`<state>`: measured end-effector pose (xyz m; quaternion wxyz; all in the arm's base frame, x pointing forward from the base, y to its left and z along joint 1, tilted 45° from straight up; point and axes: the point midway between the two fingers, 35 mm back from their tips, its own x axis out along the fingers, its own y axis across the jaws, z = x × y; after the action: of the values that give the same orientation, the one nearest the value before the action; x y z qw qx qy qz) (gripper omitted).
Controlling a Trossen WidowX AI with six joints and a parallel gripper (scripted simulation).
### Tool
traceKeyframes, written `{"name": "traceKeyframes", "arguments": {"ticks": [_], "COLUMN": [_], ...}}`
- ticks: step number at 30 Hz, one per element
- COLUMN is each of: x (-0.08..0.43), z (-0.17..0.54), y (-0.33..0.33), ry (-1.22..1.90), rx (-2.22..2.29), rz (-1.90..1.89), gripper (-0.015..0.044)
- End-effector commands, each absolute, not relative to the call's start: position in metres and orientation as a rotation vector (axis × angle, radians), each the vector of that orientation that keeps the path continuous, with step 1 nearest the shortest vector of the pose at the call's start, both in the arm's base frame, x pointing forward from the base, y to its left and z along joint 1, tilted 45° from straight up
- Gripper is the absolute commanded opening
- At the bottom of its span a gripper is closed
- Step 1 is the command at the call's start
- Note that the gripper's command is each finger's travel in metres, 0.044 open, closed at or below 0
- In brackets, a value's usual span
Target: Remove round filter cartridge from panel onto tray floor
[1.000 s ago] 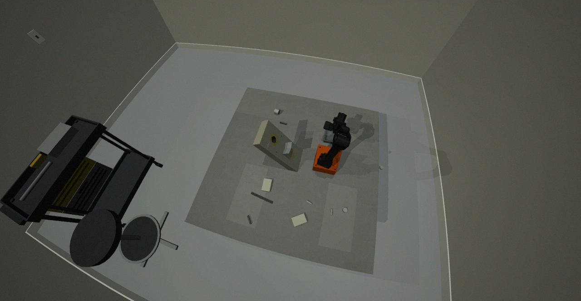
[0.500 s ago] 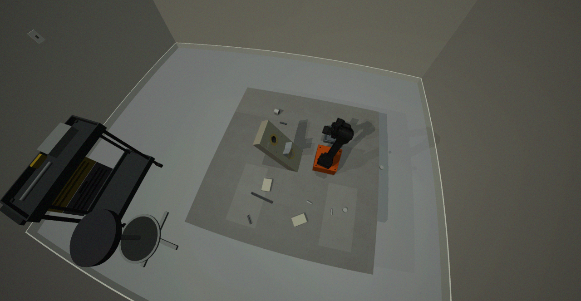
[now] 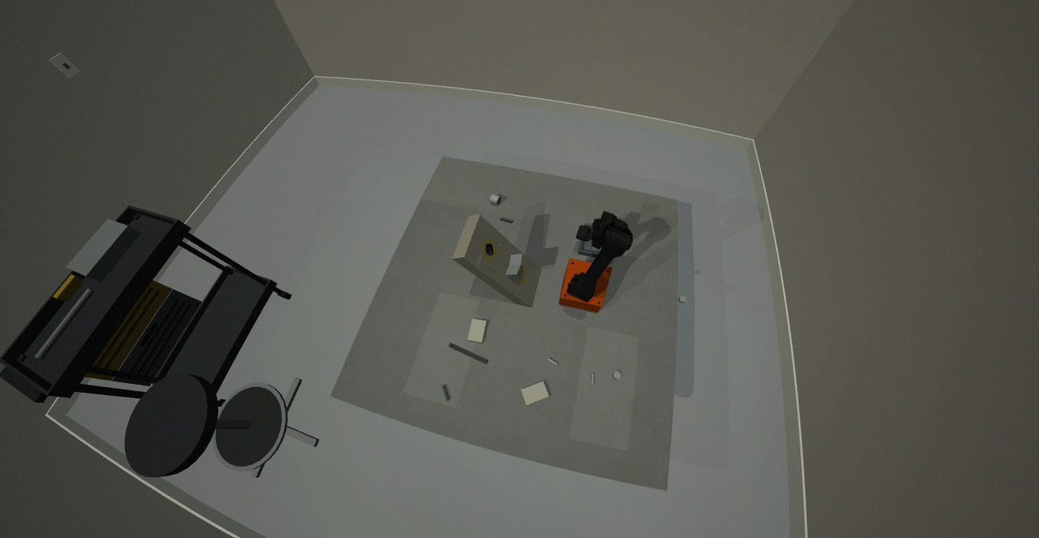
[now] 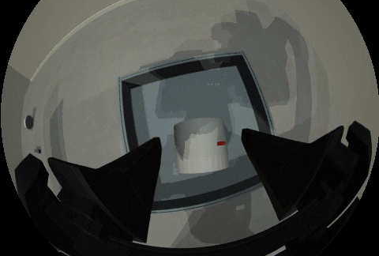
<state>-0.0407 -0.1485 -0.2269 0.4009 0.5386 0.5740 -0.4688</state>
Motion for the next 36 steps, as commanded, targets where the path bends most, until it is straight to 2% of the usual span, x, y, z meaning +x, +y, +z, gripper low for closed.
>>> {"name": "traceKeyframes", "arguments": {"ticks": [1,3,12,36], "x": [-0.041,-0.041,-0.036,-0.038], "z": [-0.227,-0.227,-0.176,-0.184], "y": [-0.149,-0.149,-0.197,-0.195], "ry": [1.449,1.449,1.45,1.447], "rx": [1.36,1.36,1.361,1.346], "rz": [-1.188,-1.188,-1.185,-1.194], "gripper": [0.0394,0.044,0.044,0.044]}}
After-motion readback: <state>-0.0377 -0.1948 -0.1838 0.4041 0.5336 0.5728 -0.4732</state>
